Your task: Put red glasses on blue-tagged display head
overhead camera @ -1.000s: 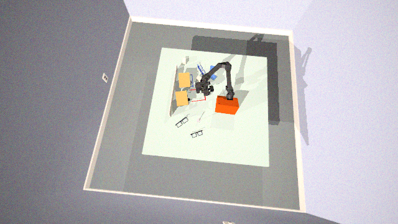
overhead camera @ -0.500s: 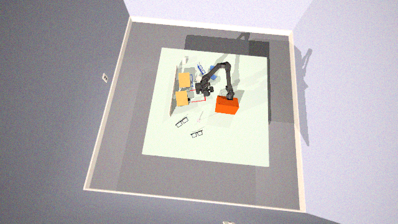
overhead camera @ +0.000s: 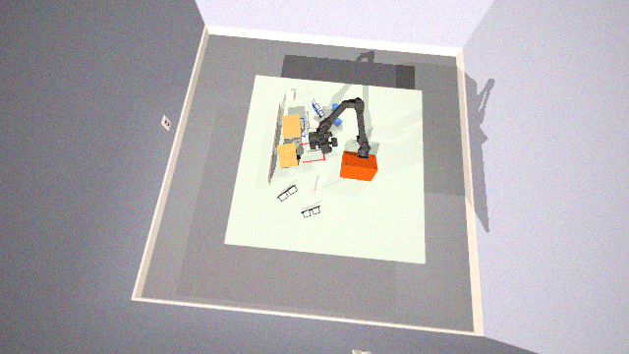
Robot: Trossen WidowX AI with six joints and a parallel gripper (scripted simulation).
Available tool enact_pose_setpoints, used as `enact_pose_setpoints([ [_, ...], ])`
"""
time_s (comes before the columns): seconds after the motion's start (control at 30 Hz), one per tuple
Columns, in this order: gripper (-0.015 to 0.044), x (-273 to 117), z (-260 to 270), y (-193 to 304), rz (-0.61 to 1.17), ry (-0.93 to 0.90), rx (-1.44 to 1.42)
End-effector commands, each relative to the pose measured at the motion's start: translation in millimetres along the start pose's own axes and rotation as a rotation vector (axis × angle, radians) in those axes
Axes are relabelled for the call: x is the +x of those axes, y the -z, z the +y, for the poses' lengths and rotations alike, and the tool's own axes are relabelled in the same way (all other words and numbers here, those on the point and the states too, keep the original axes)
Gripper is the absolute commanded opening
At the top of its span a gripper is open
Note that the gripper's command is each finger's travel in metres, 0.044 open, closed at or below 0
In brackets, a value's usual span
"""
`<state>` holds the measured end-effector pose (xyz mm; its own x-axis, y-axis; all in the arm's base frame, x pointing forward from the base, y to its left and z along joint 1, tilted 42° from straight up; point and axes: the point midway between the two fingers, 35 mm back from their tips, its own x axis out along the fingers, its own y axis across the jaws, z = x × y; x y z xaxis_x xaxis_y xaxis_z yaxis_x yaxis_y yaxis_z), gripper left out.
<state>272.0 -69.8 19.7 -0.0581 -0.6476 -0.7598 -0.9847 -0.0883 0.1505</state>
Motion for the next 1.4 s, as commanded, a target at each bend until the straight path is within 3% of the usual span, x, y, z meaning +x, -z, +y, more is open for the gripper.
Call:
enact_pose_setpoints([
  [0.0, 0.0, 5.4, 2.6, -1.3, 0.005, -0.008, -0.01],
  [1.37, 0.0, 10.5, -33.8, -2.6, 0.005, 0.003, -0.009],
])
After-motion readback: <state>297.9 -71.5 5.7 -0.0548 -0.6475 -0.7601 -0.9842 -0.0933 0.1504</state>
